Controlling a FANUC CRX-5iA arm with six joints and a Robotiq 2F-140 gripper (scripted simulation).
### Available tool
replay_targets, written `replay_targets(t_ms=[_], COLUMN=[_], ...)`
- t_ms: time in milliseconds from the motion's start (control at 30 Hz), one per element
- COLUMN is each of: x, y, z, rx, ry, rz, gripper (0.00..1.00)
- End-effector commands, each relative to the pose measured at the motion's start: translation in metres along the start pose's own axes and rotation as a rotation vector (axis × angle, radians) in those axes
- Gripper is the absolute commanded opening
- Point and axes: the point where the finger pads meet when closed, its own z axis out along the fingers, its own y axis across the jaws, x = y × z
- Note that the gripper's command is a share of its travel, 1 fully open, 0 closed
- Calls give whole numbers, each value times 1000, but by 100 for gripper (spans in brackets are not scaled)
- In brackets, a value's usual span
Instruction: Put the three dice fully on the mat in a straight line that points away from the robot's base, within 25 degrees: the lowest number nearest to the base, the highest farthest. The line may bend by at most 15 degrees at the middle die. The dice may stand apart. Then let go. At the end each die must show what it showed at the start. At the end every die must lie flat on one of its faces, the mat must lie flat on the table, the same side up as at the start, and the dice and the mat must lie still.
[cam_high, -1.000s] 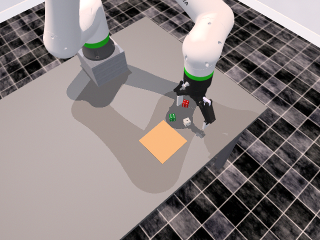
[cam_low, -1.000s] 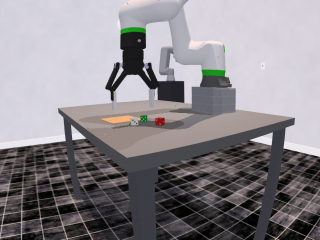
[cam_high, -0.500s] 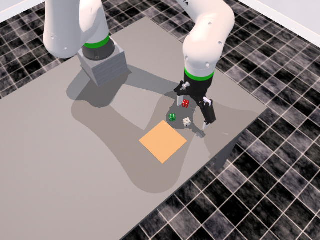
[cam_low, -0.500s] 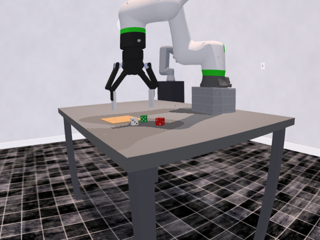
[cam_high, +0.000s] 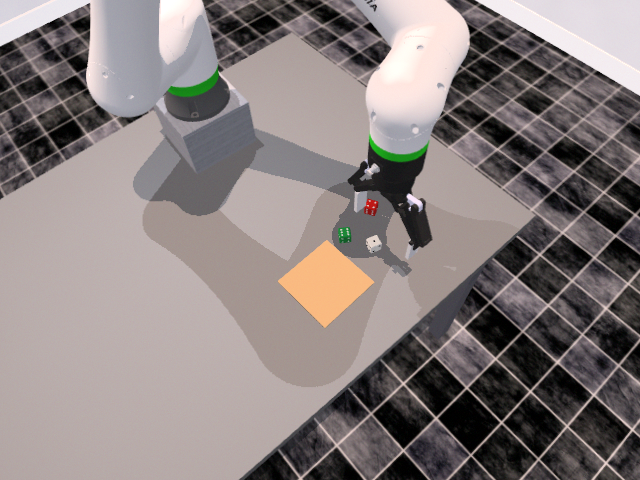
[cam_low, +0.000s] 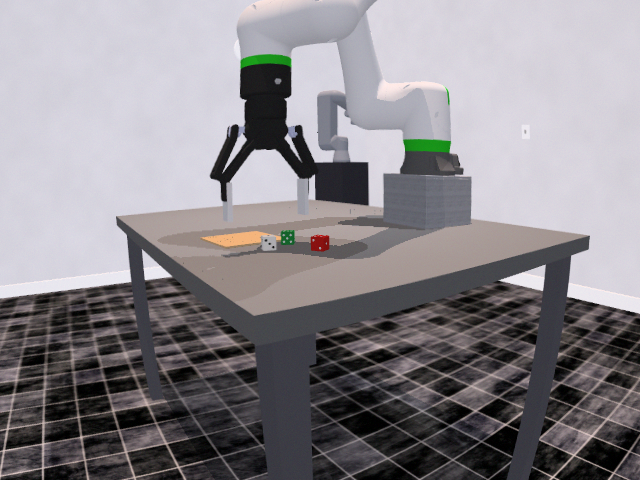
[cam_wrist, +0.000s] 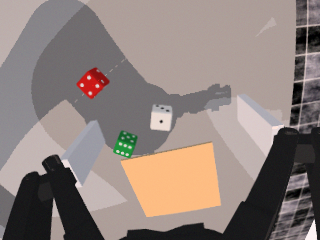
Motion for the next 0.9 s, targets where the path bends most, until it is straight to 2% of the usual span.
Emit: replay_targets(t_ms=[0, 333, 567, 867], x=[0, 0, 10, 49], y=[0, 0, -12, -57], z=[0, 0, 0, 0], rx=[0, 0, 0, 0], ry=[0, 0, 0, 0], rz=[0, 0, 0, 0], gripper=[100, 100, 100, 100])
